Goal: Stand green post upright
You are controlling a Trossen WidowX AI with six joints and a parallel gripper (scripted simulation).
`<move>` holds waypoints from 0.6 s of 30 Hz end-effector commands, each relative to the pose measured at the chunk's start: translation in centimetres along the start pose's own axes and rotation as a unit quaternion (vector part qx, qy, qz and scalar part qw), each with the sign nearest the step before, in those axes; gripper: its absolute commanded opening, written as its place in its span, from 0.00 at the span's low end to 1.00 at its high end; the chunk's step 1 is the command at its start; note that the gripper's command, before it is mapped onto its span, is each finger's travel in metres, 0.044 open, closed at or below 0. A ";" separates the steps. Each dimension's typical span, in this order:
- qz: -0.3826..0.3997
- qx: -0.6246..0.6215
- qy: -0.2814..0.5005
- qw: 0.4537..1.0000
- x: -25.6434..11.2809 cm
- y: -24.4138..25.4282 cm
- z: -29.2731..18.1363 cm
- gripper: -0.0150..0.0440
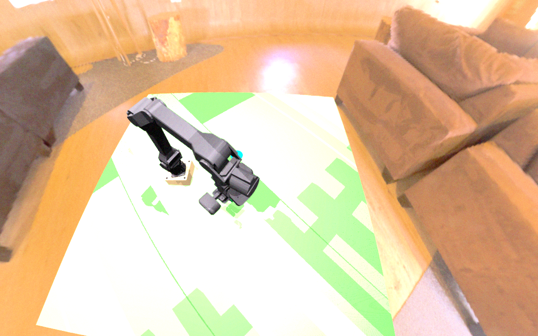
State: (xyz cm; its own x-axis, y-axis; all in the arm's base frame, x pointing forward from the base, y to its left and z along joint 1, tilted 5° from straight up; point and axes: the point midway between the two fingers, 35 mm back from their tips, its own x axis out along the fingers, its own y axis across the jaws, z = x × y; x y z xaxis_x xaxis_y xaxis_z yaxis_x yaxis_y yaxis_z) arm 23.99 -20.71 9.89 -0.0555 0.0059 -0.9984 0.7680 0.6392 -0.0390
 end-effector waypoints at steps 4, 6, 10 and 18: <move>0.004 -0.064 -0.003 0.998 -0.4 2.0 -0.7 0.29; 0.004 -0.083 -0.004 0.997 -0.5 2.6 -0.9 0.29; 0.005 -0.121 -0.005 0.993 -0.6 3.8 -1.4 0.29; 0.008 -0.198 -0.006 0.980 -0.8 6.2 -2.4 0.29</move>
State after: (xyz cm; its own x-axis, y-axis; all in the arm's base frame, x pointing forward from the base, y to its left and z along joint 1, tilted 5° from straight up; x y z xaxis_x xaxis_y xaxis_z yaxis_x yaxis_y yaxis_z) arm 26.97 -15.63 10.30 -0.0433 0.0087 -0.9990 0.5041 0.8635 -0.0143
